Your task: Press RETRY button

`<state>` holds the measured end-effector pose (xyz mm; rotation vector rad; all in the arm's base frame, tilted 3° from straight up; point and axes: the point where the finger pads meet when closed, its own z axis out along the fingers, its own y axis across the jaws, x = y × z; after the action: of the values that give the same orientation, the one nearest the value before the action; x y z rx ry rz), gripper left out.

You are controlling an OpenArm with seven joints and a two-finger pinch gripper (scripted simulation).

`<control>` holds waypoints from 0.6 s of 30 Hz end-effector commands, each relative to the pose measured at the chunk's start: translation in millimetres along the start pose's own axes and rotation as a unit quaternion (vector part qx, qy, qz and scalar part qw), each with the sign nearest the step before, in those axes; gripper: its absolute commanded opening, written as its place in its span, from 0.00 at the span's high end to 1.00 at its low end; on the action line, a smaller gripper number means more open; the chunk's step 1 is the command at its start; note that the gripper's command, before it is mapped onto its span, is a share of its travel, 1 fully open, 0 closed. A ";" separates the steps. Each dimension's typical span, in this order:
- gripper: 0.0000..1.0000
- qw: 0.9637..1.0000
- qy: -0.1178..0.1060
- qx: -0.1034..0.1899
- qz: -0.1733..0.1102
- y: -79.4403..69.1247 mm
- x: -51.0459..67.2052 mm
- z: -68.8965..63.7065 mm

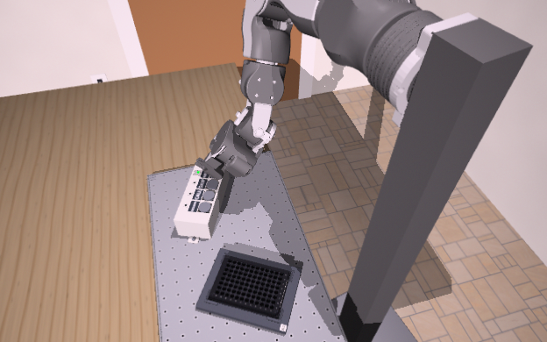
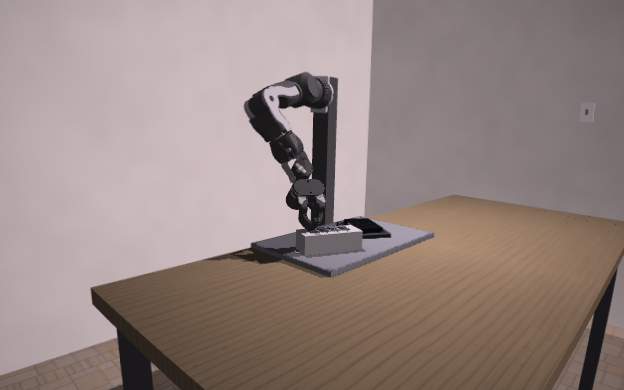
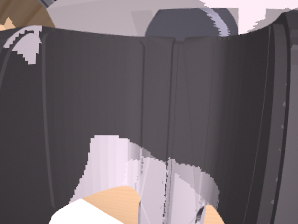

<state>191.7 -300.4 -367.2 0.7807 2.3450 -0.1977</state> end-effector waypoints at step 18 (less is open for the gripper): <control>1.00 1.000 -0.004 0.002 0.001 -1.0 -16.5 -14.4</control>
<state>194.1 -303.7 -345.6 0.7797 2.3353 -0.1983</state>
